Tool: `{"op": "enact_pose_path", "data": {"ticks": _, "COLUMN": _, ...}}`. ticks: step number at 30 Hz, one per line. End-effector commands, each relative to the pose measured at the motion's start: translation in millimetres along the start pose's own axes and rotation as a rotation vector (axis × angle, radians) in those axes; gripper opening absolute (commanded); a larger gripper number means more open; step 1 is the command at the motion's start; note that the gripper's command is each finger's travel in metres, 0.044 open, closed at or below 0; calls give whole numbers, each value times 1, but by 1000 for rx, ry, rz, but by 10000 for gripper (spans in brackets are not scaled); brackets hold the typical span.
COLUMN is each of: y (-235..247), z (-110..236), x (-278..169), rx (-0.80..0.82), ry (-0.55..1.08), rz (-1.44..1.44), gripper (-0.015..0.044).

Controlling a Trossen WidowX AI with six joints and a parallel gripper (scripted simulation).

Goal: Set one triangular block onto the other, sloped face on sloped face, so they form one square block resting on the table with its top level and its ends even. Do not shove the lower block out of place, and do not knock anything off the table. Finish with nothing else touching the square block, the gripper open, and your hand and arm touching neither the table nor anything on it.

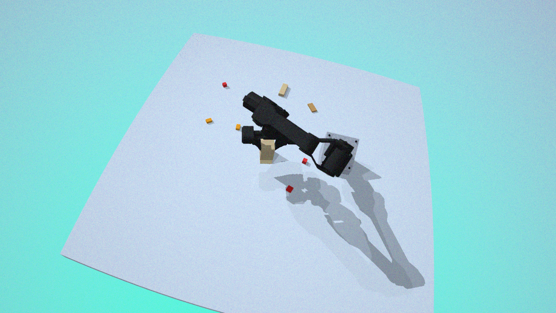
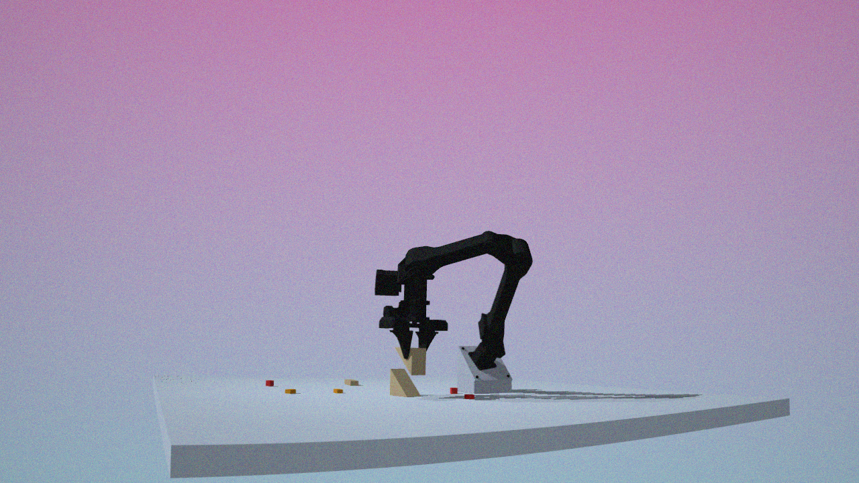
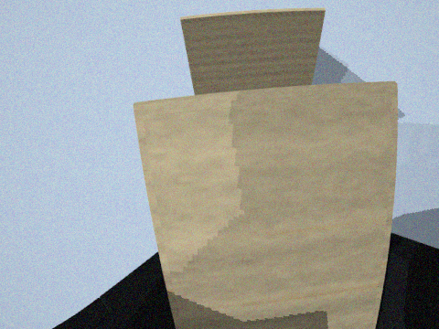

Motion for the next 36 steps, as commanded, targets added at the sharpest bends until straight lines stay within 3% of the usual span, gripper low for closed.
{"op": "enact_pose_path", "data": {"ticks": 1, "y": -1, "z": -9, "x": 3, "rx": -1, "ry": 5, "rz": -6, "gripper": 0}}
{"op": "enact_pose_path", "data": {"ticks": 8, "y": -1, "z": -32, "x": 12, "rx": 0, "ry": 6, "rz": -6, "gripper": 0}}
{"op": "enact_pose_path", "data": {"ticks": 36, "y": -1, "z": -32, "x": 11, "rx": -12, "ry": 17, "rz": -14, "gripper": 0}}
Point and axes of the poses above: the point midway between the two fingers, 35 mm back from their tips, its own z axis back along the fingers, its own y axis across the jaws, x = y × z, the point moved 7 cm from there along z, back along the fingers, and after that the axes turned 13 degrees about -z, right-handed, at the moved point
